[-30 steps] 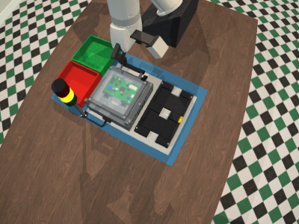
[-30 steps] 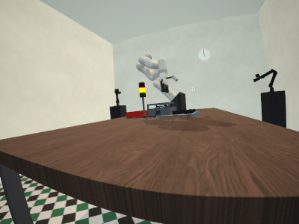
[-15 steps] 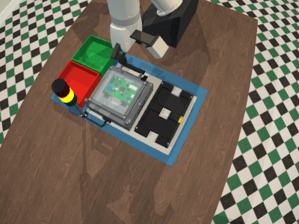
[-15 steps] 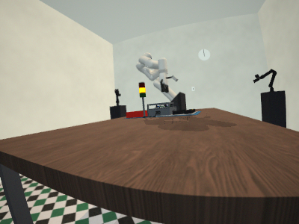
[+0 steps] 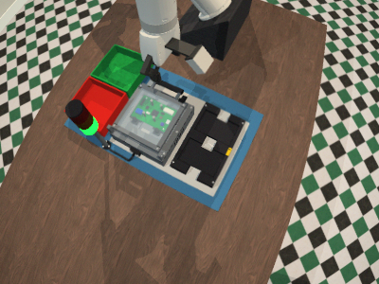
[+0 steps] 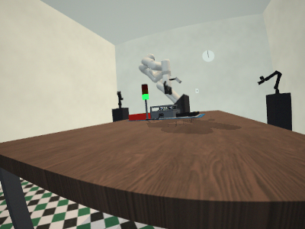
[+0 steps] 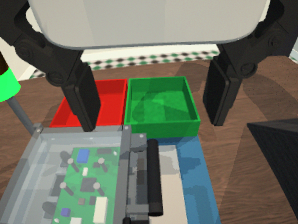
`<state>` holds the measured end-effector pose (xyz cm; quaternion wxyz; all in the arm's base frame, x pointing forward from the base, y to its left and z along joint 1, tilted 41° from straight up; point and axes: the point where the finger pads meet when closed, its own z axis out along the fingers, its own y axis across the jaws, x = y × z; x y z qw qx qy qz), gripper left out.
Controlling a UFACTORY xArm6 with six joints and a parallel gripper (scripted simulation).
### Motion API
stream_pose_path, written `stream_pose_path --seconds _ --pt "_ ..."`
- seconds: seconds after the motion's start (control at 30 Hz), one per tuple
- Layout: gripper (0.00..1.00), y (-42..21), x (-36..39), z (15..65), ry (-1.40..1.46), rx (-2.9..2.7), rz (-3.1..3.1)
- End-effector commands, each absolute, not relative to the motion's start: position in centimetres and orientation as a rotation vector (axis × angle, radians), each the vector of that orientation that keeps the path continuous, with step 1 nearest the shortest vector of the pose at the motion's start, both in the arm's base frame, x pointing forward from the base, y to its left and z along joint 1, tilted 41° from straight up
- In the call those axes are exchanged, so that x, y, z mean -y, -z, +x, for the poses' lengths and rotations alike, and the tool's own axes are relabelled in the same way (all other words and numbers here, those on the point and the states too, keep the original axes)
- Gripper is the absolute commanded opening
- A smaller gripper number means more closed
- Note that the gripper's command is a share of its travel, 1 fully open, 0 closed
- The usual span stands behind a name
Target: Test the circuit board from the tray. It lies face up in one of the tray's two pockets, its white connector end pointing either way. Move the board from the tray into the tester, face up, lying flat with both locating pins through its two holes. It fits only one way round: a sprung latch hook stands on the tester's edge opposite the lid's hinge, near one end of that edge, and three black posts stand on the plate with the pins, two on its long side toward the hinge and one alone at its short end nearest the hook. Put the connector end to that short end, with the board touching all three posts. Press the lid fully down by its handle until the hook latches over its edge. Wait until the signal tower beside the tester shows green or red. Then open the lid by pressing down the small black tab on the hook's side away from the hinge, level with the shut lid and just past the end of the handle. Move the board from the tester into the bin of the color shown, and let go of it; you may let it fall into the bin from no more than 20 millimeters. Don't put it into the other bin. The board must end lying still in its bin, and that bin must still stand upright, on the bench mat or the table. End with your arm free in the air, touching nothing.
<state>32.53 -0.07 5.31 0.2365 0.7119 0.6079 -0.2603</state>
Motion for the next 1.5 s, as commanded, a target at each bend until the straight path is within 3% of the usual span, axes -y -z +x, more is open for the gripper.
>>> stream_pose_path --seconds 0.0,0.13,0.17,1.47 --pt "1.0 -5.37 -0.01 32.65 0.709 -1.667 1.952" --pt "1.0 -5.37 -0.01 32.65 0.709 -1.667 1.952" --pt "0.0 -5.37 -0.01 32.65 0.709 -1.667 1.952" --pt "0.0 -5.37 -0.01 32.65 0.709 -1.667 1.952"
